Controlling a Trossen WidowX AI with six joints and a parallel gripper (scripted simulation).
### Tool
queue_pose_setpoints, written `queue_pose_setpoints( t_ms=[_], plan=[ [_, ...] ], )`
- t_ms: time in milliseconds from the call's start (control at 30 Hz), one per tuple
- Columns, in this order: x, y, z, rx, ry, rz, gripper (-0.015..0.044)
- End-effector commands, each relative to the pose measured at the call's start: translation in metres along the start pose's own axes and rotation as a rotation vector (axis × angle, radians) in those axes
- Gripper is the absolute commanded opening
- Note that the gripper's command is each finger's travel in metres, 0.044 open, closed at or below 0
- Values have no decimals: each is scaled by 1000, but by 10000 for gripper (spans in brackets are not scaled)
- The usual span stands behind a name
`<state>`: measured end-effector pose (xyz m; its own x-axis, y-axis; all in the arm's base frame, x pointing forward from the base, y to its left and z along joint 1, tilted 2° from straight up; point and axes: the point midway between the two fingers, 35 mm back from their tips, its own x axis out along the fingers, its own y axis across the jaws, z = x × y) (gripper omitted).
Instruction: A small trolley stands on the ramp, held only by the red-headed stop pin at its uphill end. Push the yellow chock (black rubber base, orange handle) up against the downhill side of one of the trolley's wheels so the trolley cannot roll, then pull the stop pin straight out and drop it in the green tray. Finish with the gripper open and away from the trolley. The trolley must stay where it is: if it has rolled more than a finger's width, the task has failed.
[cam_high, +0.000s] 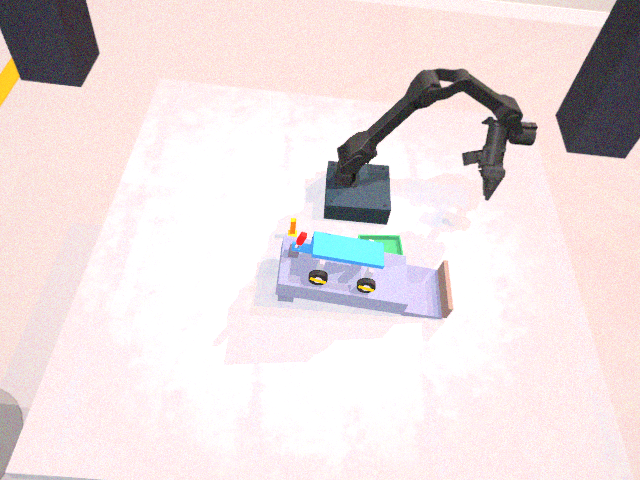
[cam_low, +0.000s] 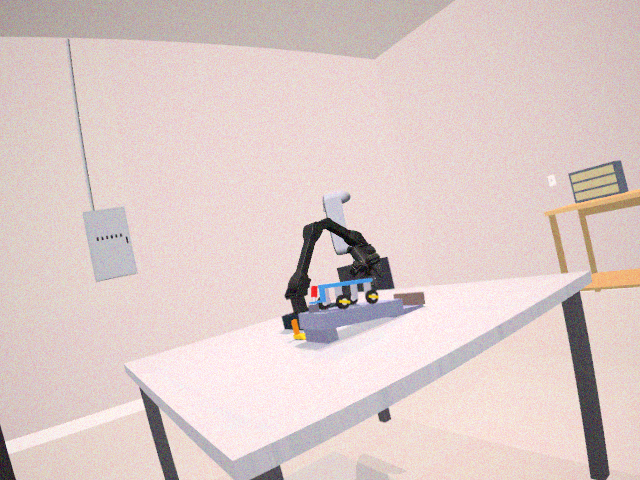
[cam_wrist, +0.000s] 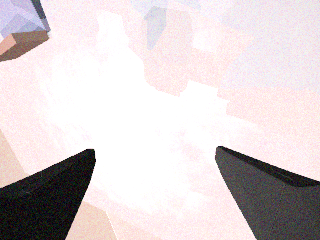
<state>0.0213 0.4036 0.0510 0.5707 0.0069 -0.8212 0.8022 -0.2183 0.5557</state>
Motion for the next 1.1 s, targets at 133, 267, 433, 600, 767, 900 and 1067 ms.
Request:
queue_pose_setpoints(
  t_ms=[133,267,433,600,767,900,1067],
  plan=[
    [8,18,-2,83,-19,-12,269],
    [22,51,-2,239,-56,-30,190],
    [38,91,2,421,-95,-47,190],
    [53,128,10,601,-131,-58,190],
    [67,167,23,790,-165,-64,190],
    [77,197,37,945,-189,-66,190],
    [89,234,58,1143,-216,-62,190]
  ],
)
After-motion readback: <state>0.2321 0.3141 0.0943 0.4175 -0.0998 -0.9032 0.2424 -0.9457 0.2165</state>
